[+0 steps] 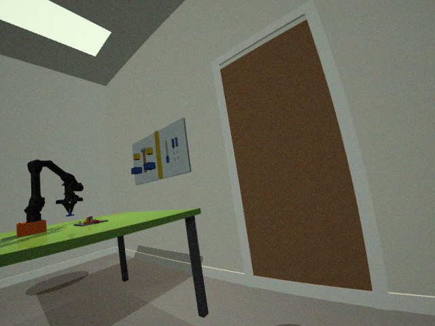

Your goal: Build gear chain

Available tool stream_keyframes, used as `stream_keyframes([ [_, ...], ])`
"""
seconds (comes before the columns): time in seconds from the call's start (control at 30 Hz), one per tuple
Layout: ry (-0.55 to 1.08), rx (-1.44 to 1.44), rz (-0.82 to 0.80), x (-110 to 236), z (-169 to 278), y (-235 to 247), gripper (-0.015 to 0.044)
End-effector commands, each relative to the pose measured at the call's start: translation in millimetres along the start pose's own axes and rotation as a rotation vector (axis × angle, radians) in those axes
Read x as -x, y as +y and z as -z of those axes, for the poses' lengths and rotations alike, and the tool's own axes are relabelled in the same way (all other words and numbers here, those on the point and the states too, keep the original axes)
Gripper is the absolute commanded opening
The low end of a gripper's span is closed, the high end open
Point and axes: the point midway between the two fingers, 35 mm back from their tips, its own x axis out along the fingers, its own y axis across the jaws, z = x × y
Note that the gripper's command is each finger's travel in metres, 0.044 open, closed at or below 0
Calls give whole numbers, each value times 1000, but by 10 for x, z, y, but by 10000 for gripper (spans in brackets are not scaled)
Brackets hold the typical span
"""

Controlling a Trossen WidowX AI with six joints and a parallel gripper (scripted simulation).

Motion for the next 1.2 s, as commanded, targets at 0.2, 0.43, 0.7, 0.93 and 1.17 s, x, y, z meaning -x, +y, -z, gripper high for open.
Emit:
stream_keyframes([
  [0.2, -16, -7, 0, 288, -9, 10, 0],
  [0.43, -15, -5, 1, 477, 22, 23, 0],
  [0.7, -14, -3, 2, 691, 75, 43, 0],
  [0.93, -14, -3, 3, 751, 90, 34, 0],
  [1.17, -16, -9, 9, 693, 51, -98, 0],
])
